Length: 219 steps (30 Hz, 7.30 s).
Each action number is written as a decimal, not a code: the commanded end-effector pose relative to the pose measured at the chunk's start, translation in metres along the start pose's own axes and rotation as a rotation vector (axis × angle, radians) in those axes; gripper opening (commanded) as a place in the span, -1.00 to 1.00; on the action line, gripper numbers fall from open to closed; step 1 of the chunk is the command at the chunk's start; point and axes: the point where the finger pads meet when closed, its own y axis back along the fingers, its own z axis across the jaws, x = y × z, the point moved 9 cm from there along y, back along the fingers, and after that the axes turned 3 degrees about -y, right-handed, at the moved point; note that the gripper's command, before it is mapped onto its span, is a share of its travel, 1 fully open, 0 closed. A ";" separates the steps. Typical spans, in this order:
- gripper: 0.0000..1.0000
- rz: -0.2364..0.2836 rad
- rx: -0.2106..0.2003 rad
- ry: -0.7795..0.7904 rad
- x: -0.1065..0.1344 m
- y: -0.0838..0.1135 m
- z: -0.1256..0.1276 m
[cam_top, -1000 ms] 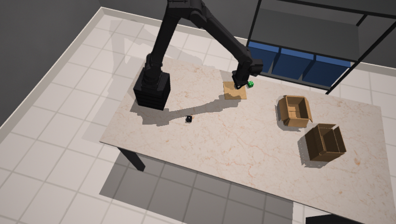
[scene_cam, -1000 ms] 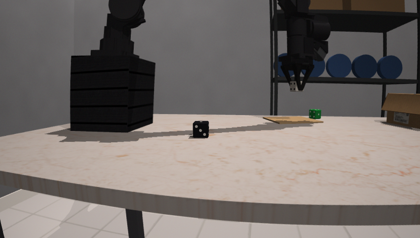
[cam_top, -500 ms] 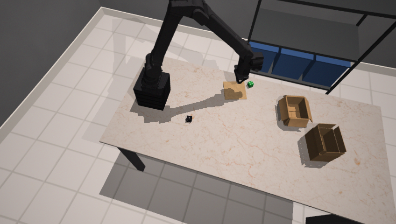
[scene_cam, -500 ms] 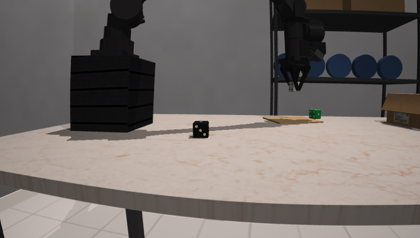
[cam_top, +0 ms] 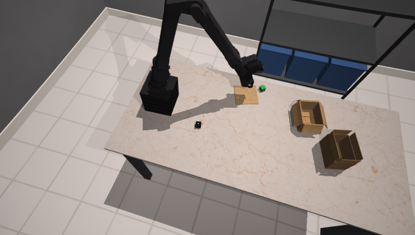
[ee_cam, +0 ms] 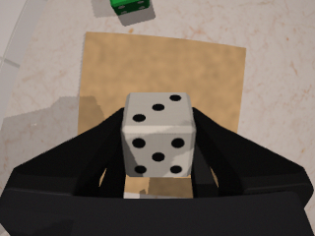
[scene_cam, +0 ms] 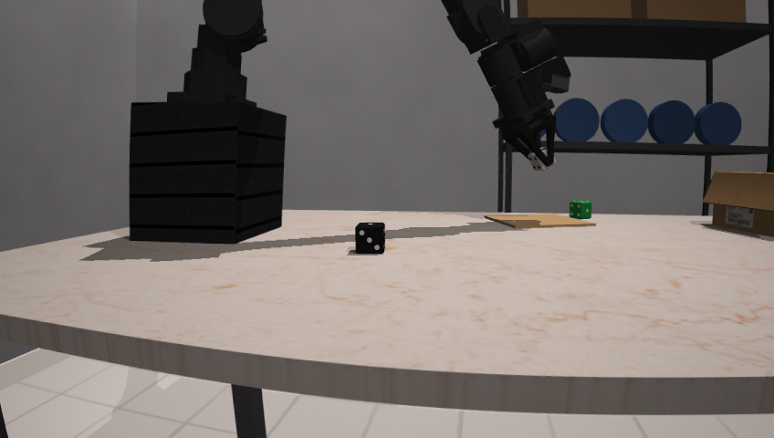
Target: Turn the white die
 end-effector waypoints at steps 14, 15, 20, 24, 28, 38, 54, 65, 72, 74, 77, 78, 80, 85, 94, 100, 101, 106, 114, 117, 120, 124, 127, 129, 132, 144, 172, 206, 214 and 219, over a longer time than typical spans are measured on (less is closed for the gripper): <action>-0.49 -0.564 -0.021 0.002 0.046 -0.016 -0.007; -0.49 -0.564 -0.021 0.002 0.046 -0.016 -0.007; -0.49 -0.594 -0.023 0.001 0.048 -0.017 -0.007; -0.49 -0.595 -0.022 0.001 0.048 -0.017 -0.007; -0.49 -0.606 -0.023 0.001 0.044 -0.021 -0.007; -0.49 -0.614 -0.023 0.001 0.050 -0.039 -0.008; -0.49 -0.609 -0.023 0.000 0.074 -0.076 -0.009; -0.49 -0.608 -0.023 0.000 0.076 -0.079 -0.009; -0.49 -0.606 -0.023 0.000 0.076 -0.080 -0.009; -0.49 -0.606 -0.023 0.000 0.076 -0.080 -0.009; -0.49 -0.606 -0.023 0.000 0.076 -0.080 -0.009; -0.49 -0.606 -0.023 0.000 0.076 -0.080 -0.009; -0.49 -0.606 -0.023 0.000 0.076 -0.080 -0.009; -0.49 -0.606 -0.023 0.000 0.076 -0.080 -0.009; -0.49 -0.606 -0.023 0.000 0.076 -0.080 -0.009; -0.49 -0.607 -0.023 0.000 0.076 -0.080 -0.009; -0.49 -0.608 -0.023 0.000 0.076 -0.080 -0.009; -0.49 -0.608 -0.023 0.000 0.077 -0.081 -0.009; -0.49 -0.608 -0.023 0.000 0.079 -0.086 -0.009; -0.49 -0.607 -0.023 0.000 0.080 -0.086 -0.009; -0.49 -0.607 -0.023 0.000 0.081 -0.088 -0.009; -0.49 -0.607 -0.023 0.000 0.082 -0.089 -0.009; -0.49 -0.607 -0.023 0.000 0.082 -0.090 -0.009; -0.49 -0.607 -0.023 0.000 0.082 -0.090 -0.009; -0.49 -0.606 -0.023 0.000 0.082 -0.090 -0.009; -0.49 -0.606 -0.023 0.000 0.082 -0.090 -0.009; -0.49 -0.607 -0.023 0.000 0.082 -0.090 -0.009; -0.49 -0.607 -0.023 0.000 0.083 -0.091 -0.009; -0.49 -0.607 -0.023 0.000 0.083 -0.091 -0.009; -0.49 -0.607 -0.023 0.000 0.083 -0.091 -0.009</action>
